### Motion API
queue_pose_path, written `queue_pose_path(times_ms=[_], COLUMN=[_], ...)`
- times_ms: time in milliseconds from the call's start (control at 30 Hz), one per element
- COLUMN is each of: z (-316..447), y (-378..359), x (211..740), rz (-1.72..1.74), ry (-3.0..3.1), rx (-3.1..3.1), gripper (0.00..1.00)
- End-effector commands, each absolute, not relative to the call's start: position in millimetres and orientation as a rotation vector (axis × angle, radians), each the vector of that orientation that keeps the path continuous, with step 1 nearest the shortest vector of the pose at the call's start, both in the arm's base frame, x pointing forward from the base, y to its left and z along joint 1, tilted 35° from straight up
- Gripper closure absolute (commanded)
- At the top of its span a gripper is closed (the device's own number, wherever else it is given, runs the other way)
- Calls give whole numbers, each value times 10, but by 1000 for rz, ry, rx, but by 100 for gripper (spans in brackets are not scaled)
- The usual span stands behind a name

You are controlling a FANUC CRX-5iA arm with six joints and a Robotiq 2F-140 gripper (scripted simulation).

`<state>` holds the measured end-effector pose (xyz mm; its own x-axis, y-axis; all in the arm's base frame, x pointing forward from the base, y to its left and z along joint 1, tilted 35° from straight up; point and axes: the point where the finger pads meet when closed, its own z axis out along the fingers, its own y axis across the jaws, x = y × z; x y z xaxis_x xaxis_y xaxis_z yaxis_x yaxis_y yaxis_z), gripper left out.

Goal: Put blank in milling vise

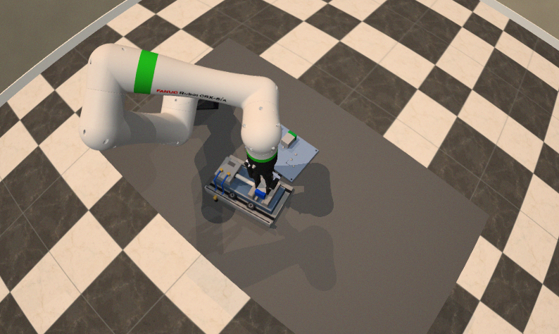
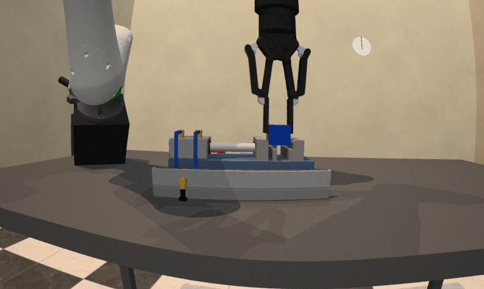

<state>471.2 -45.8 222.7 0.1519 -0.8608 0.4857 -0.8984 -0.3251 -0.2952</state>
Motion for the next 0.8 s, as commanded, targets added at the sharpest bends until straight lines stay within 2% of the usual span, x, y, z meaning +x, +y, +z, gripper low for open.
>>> queue_pose_path(times_ms=[0, 767], z=[2232, 2211], y=[-456, -458], x=[4716, 4727], rz=[913, 913], ry=[-1786, -1786], rx=[2336, 2336], gripper=[90, 90])
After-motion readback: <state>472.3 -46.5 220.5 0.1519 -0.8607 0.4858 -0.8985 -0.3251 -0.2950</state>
